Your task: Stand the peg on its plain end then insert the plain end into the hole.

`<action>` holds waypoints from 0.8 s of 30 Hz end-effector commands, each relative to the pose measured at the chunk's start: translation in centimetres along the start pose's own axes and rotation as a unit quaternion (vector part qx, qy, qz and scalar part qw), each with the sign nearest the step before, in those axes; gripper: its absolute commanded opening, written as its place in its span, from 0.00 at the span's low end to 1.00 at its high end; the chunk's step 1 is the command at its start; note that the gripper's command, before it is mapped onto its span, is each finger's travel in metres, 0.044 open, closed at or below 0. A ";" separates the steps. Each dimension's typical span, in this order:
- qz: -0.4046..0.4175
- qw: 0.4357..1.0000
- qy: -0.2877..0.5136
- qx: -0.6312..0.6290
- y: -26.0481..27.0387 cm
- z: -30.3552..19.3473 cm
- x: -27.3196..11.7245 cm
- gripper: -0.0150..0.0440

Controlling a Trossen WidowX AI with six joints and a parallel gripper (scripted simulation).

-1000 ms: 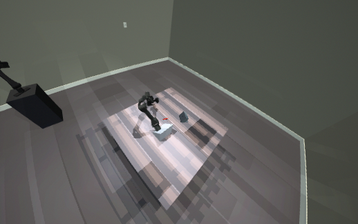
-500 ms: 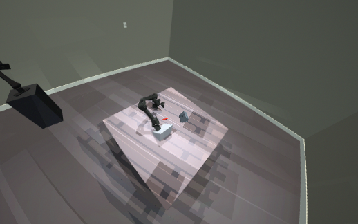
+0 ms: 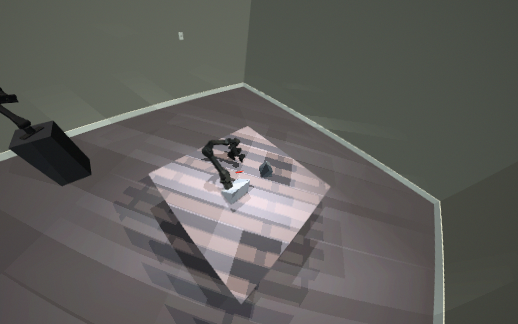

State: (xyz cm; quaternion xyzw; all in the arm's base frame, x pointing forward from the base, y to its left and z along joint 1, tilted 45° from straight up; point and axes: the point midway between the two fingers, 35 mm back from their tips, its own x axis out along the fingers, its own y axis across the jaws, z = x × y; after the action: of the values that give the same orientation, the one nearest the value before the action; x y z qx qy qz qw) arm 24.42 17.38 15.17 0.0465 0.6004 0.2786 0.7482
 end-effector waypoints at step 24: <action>0.143 0.919 0.108 0.352 -8.8 -3.7 1.8 1.00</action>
State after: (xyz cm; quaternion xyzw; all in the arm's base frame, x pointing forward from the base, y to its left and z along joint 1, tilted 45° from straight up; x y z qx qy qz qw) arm 24.58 10.13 9.22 0.3381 0.7206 0.1618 0.5833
